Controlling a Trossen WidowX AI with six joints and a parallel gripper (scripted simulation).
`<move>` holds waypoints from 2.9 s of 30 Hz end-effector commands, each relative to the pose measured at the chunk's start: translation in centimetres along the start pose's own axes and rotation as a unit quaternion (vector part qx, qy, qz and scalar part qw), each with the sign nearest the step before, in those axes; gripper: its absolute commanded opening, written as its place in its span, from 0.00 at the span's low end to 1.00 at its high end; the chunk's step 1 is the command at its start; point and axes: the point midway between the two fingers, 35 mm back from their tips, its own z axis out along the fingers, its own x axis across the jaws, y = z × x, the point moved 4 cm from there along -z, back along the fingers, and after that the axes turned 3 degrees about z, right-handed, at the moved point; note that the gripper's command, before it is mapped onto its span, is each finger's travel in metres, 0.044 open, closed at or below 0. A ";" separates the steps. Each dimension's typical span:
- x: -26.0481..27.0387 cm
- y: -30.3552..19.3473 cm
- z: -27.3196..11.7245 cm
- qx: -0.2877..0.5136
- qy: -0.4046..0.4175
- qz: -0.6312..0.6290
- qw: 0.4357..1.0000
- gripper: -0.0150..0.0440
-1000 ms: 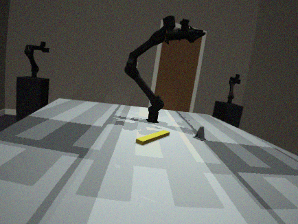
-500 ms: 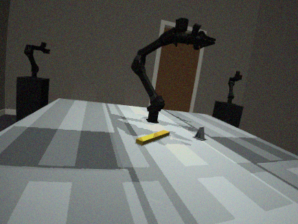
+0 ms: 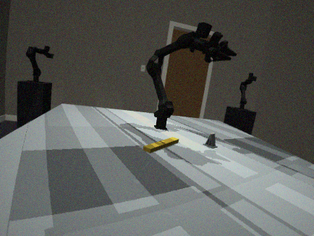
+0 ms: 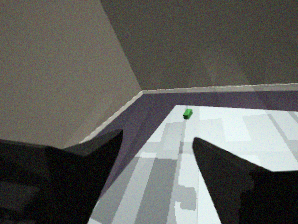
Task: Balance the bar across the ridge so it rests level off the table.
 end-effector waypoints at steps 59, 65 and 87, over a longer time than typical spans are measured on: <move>-37.8 -10.2 -0.9 0.261 -0.543 0.392 0.695 0.79; -38.4 -10.6 -1.4 0.265 -0.549 0.407 0.680 0.79; -41.1 -14.7 -0.1 0.265 -0.549 0.407 0.680 0.79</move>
